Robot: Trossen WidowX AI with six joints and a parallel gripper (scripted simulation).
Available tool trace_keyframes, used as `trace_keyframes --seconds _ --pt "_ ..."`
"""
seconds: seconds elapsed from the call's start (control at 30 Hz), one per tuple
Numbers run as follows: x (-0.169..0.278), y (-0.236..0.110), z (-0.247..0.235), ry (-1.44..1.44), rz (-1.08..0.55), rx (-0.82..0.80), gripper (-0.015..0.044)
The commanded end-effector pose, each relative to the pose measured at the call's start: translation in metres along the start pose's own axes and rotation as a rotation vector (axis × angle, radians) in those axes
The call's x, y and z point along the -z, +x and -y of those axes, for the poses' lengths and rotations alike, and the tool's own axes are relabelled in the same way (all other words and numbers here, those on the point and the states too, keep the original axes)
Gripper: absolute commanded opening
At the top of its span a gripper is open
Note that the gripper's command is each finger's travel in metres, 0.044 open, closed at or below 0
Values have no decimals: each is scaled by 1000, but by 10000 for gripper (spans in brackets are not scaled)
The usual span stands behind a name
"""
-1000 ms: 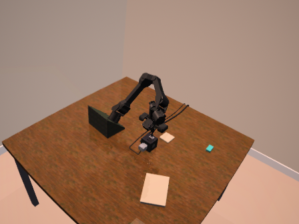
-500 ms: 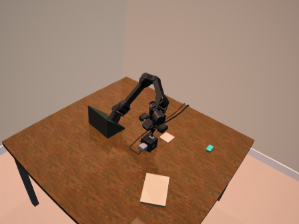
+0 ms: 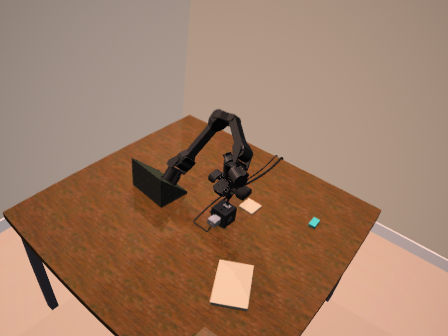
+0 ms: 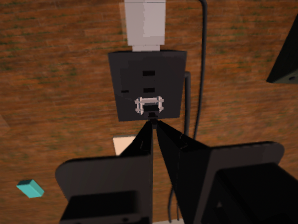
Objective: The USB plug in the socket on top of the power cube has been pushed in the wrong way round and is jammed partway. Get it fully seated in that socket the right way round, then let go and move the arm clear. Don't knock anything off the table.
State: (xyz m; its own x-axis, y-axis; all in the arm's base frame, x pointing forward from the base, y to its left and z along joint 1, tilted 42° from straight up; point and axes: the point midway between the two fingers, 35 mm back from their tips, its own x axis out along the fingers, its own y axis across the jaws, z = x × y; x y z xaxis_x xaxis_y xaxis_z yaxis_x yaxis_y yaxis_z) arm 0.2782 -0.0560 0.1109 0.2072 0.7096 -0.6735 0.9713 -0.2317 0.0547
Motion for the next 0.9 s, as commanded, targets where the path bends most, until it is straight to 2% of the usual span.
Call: trace_keyframes --seconds 0.0,0.87 --pt "1 1 0 2 -3 -1 0" --pt "0 4 0 2 -3 -2 0"
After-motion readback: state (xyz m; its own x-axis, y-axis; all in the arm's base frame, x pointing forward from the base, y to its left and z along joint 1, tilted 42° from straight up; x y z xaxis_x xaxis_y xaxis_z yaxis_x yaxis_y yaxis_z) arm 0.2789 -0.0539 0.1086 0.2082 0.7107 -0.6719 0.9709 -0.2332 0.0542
